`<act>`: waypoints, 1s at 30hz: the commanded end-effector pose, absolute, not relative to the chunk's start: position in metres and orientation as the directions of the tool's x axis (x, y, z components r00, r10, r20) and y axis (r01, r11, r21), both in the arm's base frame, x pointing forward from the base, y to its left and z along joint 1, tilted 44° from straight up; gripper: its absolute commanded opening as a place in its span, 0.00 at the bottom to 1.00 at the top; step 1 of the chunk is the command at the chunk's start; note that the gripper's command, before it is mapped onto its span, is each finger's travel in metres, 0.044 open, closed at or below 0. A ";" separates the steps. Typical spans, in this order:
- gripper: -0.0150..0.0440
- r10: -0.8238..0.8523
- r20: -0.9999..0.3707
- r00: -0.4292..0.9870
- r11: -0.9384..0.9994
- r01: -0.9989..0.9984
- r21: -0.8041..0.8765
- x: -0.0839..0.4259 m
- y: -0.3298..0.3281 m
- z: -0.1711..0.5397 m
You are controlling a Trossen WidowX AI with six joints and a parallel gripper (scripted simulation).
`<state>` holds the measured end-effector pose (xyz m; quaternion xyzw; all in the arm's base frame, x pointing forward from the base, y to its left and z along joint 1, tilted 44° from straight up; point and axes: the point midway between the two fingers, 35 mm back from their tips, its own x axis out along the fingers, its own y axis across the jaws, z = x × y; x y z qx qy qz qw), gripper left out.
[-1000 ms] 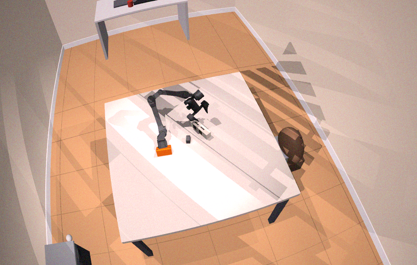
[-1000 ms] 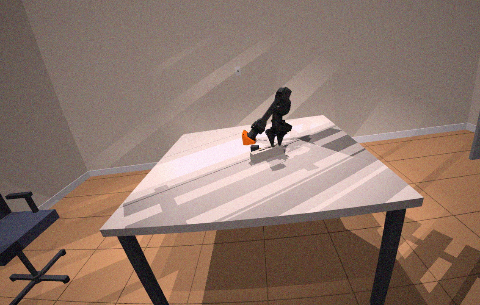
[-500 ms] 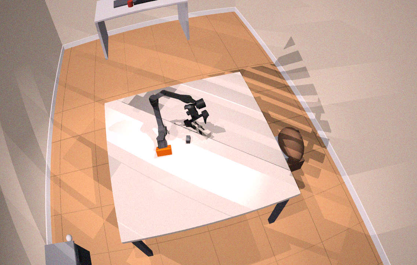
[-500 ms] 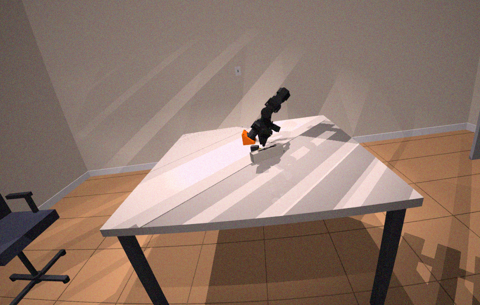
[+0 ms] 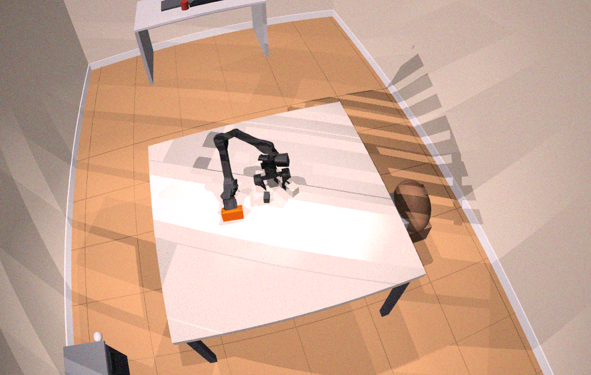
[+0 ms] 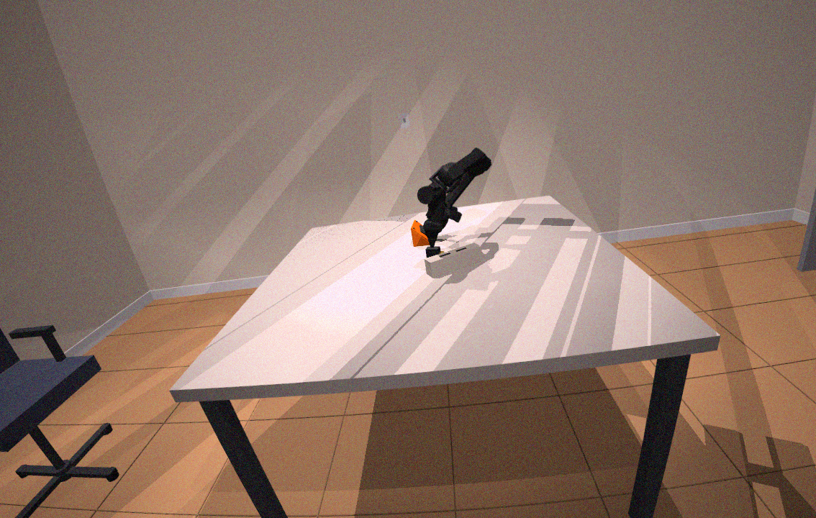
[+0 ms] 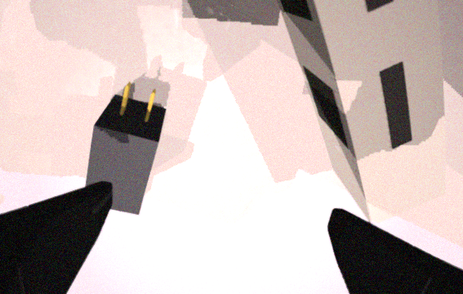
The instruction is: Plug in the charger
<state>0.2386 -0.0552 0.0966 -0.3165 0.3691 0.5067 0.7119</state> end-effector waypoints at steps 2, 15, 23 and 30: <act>1.00 0.535 -0.827 0.174 0.318 -0.948 0.007 0.220 -0.058 0.089; 1.00 0.619 -0.775 0.126 0.363 -0.921 0.139 0.191 -0.058 0.081; 1.00 0.619 -0.775 0.127 0.363 -0.921 0.139 0.193 -0.051 0.074; 1.00 0.619 -0.775 0.127 0.363 -0.921 0.139 0.194 -0.047 0.069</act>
